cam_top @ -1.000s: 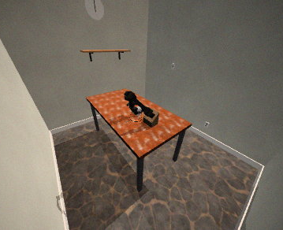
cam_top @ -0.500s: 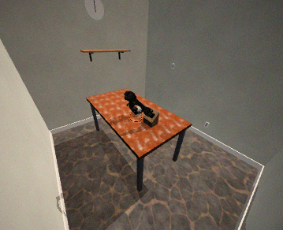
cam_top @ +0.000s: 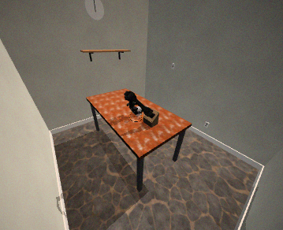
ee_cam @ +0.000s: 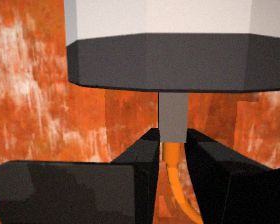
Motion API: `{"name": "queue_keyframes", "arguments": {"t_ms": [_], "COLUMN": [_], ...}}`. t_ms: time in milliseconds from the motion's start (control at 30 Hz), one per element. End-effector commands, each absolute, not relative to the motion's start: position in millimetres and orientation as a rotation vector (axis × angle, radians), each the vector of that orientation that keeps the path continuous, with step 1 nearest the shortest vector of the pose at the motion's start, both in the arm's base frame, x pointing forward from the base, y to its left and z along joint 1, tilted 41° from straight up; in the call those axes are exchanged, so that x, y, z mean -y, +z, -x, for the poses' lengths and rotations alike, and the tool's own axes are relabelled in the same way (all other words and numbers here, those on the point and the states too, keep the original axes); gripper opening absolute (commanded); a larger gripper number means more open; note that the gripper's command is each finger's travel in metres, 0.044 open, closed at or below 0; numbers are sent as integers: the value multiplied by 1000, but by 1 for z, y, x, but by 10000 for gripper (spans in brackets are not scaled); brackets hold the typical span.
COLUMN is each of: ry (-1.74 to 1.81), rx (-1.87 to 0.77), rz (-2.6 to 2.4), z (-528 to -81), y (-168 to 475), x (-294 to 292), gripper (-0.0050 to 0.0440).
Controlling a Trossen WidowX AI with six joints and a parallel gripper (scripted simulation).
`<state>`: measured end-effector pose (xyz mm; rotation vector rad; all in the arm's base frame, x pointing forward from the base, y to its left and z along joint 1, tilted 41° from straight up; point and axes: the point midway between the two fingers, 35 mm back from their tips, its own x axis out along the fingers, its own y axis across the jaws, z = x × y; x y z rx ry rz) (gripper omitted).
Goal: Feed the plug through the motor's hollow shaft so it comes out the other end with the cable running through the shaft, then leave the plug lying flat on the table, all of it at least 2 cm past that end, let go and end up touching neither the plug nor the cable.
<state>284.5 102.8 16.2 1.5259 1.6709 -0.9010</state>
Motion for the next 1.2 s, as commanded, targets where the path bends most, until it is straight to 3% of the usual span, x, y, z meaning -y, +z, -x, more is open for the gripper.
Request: {"name": "queue_keyframes", "arguments": {"t_ms": [0, 1167], "ry": [-916, -916], "rx": [-1665, -1665], "rz": [-1520, -1520], "z": [-284, -284], "y": [12, 10], "x": [-99, -97], "gripper": [0, 0]}}
